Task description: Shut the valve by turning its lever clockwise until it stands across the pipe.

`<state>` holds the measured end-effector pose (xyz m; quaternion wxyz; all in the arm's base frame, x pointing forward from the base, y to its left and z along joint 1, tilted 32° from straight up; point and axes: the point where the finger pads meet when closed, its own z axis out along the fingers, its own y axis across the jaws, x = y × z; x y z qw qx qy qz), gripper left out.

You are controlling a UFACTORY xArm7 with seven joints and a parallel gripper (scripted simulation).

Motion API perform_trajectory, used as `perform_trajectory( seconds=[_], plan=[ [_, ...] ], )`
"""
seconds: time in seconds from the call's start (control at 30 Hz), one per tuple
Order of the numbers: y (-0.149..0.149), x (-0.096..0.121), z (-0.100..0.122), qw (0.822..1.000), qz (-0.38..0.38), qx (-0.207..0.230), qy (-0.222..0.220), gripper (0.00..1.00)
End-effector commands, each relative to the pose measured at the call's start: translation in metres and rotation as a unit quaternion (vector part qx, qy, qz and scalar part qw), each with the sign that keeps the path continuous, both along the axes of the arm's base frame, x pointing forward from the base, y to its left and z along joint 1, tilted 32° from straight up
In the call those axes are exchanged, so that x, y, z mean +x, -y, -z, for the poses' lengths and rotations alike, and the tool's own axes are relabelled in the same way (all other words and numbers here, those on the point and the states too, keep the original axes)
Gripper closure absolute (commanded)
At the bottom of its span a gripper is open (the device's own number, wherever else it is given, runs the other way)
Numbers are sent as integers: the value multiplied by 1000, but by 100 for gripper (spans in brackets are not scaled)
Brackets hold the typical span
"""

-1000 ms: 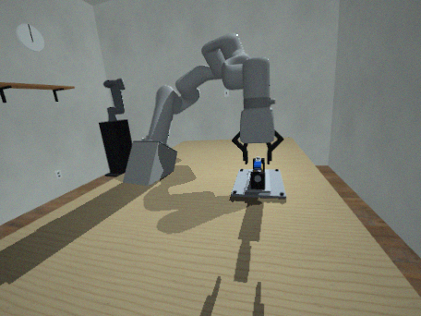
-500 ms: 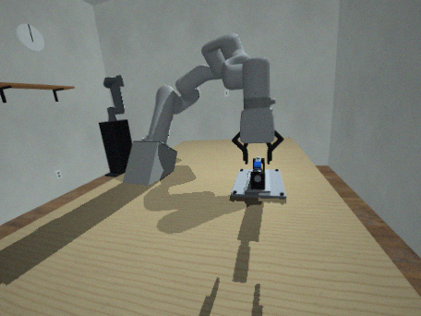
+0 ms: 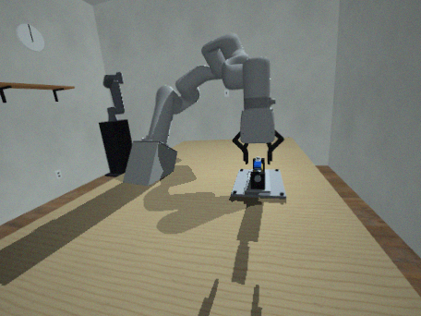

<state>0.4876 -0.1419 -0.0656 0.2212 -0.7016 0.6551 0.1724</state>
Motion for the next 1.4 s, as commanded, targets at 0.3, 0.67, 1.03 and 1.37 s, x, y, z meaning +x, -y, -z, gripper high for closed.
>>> perform_trajectory(
  seconds=[0.3,0.67,1.03,1.37],
  plan=[
    [2,1,-1,1000,1,-1,1,32],
    [2,1,0,1000,1,-1,1,32],
    [-1,1,3,1000,1,-1,1,32],
    [-4,1,9,1000,1,-1,1,32]
  ],
)
